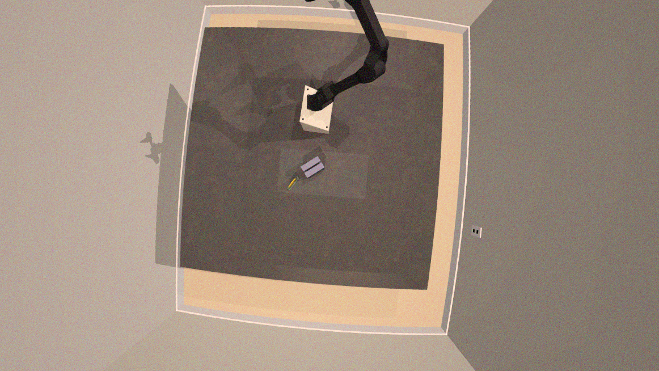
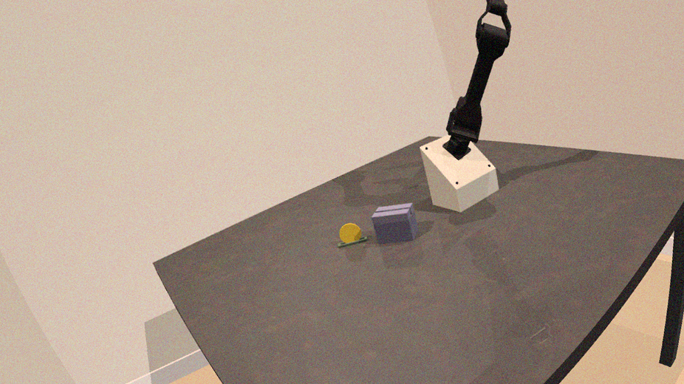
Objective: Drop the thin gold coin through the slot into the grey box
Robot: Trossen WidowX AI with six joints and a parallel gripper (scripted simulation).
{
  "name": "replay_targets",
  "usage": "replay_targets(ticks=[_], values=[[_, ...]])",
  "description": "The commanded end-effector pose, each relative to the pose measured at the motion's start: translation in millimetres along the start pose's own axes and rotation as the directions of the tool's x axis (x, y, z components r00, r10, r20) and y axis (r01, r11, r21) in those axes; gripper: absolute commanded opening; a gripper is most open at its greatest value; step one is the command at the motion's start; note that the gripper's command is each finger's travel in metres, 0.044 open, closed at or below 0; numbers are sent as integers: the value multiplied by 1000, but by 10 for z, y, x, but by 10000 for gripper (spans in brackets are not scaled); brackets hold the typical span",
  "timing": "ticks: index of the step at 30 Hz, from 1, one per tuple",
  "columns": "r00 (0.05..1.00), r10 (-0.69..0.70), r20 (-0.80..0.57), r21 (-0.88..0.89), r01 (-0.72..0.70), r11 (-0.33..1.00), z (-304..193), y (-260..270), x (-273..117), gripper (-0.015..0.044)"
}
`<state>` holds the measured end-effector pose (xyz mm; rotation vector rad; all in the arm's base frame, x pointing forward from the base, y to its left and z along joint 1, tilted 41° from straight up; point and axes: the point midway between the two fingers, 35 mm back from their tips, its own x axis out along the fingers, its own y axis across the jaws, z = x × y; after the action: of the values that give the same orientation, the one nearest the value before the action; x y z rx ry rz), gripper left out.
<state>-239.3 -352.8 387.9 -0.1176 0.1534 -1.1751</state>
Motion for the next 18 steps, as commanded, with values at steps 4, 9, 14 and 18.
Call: replay_targets(ticks=[4, 9, 14, 18], values=[[1000, -16, -22, -51, 15, 999, -53, 6, 198, 295], [989, 135, -67, 124, -126, 984, -360, 394, 895, 164], [948, 293, -124, 286, -249, 925, -653, 959, 1516, 161], [890, 420, -177, 402, -325, 856, -881, 1519, 1926, 161]])
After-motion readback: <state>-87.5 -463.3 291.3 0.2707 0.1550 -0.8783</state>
